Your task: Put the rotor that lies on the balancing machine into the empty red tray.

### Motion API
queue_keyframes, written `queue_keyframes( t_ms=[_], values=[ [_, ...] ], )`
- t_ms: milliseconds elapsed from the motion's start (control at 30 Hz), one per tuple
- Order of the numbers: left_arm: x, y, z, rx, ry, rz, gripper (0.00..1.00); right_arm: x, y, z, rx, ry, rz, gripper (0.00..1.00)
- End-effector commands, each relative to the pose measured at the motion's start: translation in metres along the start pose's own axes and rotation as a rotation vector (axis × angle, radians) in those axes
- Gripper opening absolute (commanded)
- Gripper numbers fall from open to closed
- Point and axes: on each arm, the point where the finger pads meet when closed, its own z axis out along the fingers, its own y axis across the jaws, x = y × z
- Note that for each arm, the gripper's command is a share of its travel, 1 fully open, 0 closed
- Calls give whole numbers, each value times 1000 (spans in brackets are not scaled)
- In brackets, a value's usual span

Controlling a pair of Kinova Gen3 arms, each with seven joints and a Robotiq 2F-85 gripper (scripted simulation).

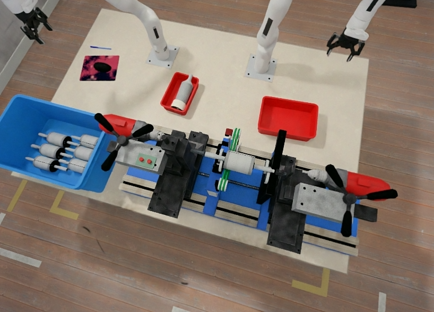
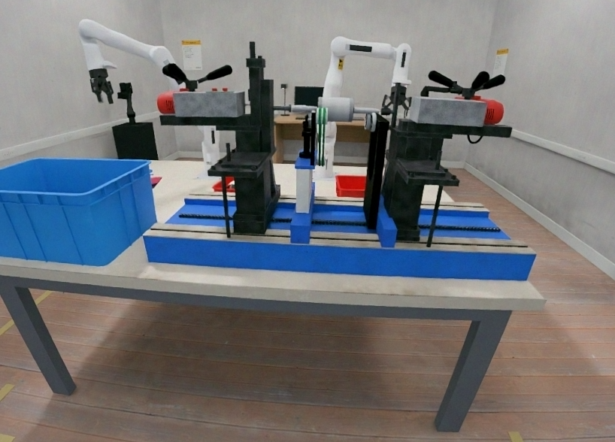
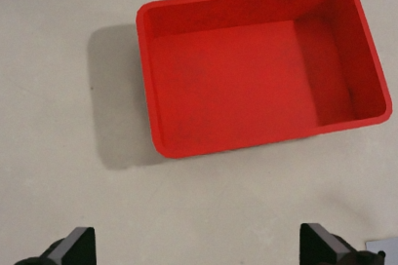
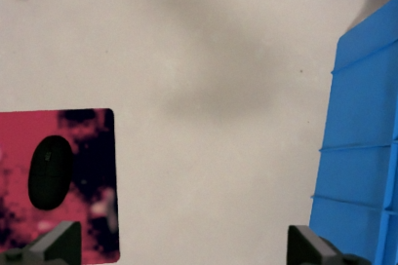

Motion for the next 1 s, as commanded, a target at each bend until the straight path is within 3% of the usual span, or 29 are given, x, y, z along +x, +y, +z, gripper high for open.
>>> queue_keyframes(
  t_ms=[0,333,700,967],
  values=[
    [0,0,-1,2,0,0,1000,15,-5,0,-4,-6,0,1000],
    [0,0,-1,2,0,0,1000,59,-21,5,-4,-6,0,1000],
    [0,0,-1,2,0,0,1000,86,-30,7,-4,-6,0,1000],
    [0,0,-1,2,0,0,1000,91,-32,8,-4,-6,0,1000]
  ],
)
